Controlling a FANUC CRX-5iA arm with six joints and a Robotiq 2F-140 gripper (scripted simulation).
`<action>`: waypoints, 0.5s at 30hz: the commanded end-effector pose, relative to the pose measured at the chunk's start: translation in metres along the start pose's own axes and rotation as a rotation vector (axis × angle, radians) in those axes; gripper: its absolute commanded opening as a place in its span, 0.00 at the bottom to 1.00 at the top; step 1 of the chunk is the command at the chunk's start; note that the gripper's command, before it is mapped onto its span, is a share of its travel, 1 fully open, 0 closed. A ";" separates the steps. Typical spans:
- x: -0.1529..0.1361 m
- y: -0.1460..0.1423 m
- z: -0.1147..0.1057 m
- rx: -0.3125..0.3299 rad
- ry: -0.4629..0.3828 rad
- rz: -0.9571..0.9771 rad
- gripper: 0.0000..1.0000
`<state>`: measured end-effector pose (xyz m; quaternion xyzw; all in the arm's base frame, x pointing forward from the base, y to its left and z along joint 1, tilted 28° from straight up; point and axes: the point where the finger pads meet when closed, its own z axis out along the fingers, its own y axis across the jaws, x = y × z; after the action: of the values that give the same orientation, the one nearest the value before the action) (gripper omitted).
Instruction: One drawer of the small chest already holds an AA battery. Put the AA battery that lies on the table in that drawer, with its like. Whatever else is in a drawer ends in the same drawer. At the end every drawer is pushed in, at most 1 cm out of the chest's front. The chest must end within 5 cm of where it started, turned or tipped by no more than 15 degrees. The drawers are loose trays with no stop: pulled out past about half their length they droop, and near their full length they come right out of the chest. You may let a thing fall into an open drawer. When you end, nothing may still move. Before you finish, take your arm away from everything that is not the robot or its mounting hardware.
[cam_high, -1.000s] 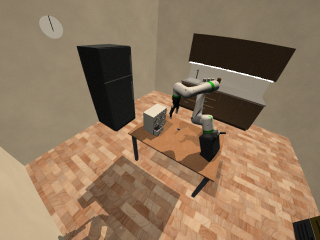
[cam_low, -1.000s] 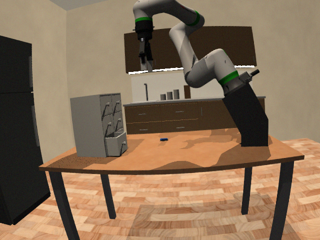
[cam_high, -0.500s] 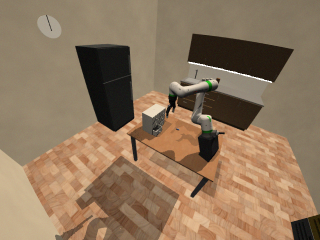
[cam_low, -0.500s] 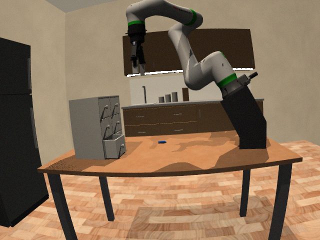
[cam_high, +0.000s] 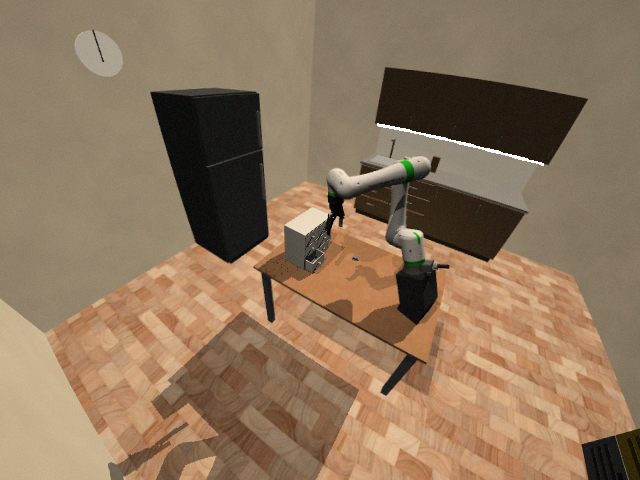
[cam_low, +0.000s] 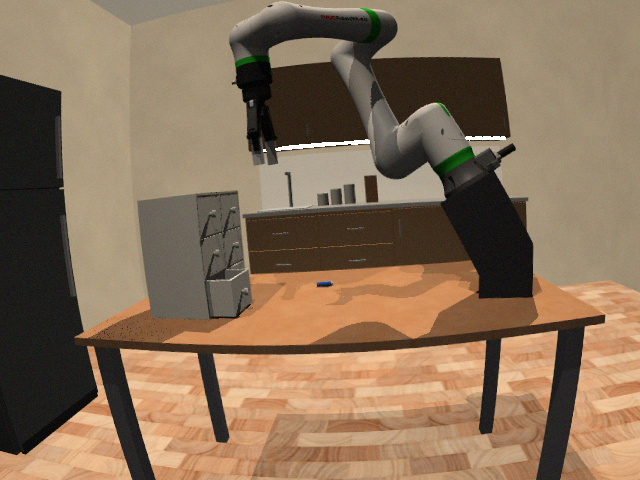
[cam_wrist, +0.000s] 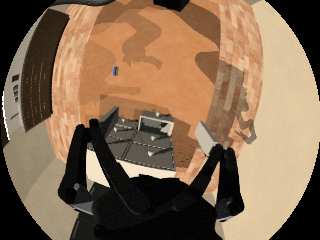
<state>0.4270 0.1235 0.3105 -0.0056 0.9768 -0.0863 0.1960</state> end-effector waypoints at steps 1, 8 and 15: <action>-0.029 0.001 0.024 0.029 0.052 -0.024 1.00; -0.060 0.001 0.051 0.064 0.109 -0.048 1.00; -0.069 0.001 0.059 0.074 0.126 -0.055 1.00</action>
<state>0.5110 0.1191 0.2843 -0.0206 0.9827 -0.1260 0.1341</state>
